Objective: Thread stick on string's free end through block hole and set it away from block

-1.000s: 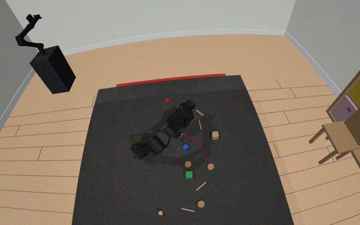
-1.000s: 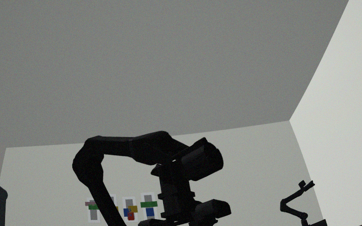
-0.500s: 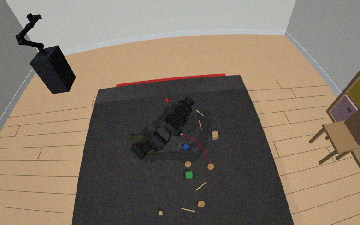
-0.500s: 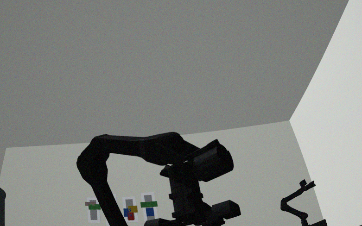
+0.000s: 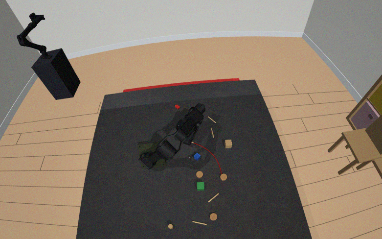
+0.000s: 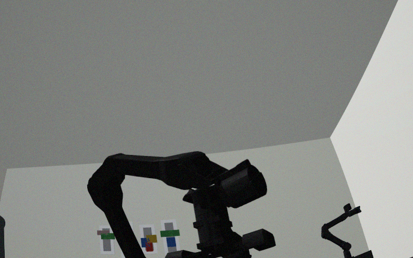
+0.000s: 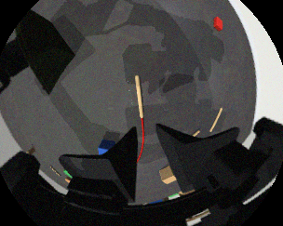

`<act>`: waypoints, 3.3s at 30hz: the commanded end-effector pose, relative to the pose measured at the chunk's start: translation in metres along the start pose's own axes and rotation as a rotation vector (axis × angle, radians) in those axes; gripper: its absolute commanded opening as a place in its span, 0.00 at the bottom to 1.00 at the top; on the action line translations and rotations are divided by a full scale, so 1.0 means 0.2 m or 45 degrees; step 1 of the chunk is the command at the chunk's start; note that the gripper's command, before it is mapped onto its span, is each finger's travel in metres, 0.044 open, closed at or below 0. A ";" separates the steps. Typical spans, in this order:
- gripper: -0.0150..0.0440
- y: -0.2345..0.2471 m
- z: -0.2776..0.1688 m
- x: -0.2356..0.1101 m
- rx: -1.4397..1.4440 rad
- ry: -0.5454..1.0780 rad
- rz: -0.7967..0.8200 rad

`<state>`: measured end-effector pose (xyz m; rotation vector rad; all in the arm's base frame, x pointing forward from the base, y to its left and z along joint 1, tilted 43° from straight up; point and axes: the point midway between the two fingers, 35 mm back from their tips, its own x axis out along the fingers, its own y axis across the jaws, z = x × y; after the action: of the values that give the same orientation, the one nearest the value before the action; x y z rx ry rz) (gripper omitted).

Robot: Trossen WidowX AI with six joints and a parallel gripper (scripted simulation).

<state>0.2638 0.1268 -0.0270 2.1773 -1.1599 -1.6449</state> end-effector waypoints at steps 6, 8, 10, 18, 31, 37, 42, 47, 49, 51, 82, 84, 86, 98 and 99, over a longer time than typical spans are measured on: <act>0.46 0.00 0.00 0.07 -0.007 -0.006 0.005; 0.46 0.00 0.00 0.09 -0.007 -0.005 0.005; 0.46 0.00 0.00 0.11 -0.007 -0.005 0.005; 0.46 0.00 0.00 0.17 -0.007 -0.005 0.005; 0.46 0.00 0.00 0.28 -0.006 -0.004 0.007; 0.46 0.01 0.01 0.30 -0.006 -0.003 0.008; 0.42 0.00 0.00 0.29 0.002 -0.008 0.001; 0.25 0.00 0.00 0.29 0.002 -0.008 0.001; 0.25 0.00 0.00 0.29 0.002 -0.008 0.001; 0.25 0.00 0.00 0.29 0.002 -0.008 0.001; 0.25 -0.01 0.00 0.11 0.001 -0.010 -0.002; 0.25 0.00 0.00 0.10 0.001 -0.010 -0.002; 0.25 0.00 0.00 0.09 0.001 -0.010 -0.002; 0.25 0.00 0.00 0.01 0.001 -0.010 -0.001; 0.25 0.00 0.00 0.00 0.001 -0.010 -0.001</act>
<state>0.2631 0.1233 -0.0315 2.1654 -1.1585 -1.6500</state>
